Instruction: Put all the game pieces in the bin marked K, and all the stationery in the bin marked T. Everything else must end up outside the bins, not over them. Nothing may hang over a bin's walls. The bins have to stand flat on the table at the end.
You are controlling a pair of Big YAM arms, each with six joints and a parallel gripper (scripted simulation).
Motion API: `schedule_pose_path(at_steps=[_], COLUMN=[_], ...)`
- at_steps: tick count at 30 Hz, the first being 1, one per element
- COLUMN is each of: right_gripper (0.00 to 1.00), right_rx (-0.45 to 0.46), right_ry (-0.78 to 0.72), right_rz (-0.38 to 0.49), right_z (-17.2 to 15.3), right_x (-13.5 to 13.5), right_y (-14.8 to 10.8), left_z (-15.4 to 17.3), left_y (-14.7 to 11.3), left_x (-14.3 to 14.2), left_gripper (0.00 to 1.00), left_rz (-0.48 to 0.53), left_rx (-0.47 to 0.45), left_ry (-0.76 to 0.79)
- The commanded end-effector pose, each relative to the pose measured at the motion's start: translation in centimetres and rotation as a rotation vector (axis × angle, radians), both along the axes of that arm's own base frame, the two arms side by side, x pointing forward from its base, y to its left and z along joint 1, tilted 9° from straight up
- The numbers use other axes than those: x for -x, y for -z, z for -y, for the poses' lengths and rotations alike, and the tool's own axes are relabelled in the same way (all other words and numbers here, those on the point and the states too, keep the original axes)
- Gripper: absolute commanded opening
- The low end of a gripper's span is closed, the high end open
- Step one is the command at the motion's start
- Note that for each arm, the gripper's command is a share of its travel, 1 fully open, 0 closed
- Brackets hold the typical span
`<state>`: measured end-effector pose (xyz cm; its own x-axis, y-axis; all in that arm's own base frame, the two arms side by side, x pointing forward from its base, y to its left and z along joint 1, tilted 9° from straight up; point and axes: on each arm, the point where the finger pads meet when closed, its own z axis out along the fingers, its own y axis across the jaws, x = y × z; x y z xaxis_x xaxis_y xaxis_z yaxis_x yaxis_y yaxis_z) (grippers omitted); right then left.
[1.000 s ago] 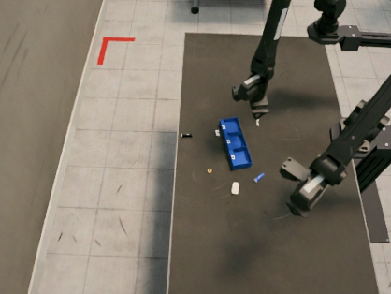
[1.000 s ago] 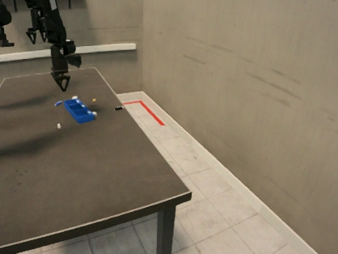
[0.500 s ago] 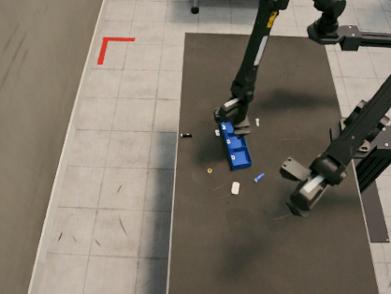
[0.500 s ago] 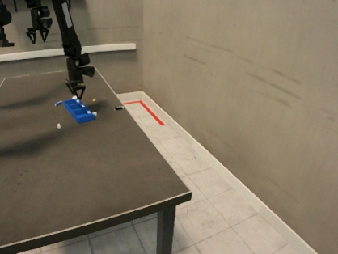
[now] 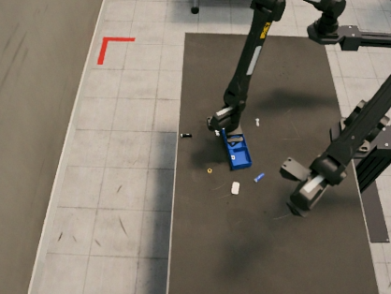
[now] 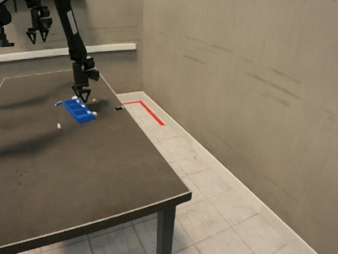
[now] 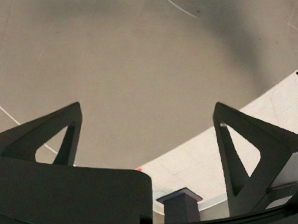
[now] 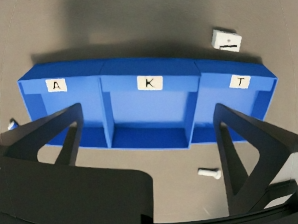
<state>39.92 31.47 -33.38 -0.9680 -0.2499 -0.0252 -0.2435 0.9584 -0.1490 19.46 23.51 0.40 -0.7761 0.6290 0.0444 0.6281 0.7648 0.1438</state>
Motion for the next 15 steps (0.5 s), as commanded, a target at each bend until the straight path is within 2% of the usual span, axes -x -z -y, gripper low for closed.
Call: schedule_pose_path(at_steps=[1,15], right_gripper=[1.0,1.0], right_rx=[0.008,0.004], right_ry=[0.002,0.003], right_rz=[-0.007,-0.002], right_z=[0.53,0.66], right_x=[-0.19,-0.19], right_y=[0.18,-0.1], left_z=[0.1,0.1], left_y=[-0.47,-0.47], left_x=[0.4,0.4], left_gripper=[1.0,1.0], left_rz=[0.001,0.001], left_rx=[-0.003,-0.003], left_ry=[0.0,0.0])
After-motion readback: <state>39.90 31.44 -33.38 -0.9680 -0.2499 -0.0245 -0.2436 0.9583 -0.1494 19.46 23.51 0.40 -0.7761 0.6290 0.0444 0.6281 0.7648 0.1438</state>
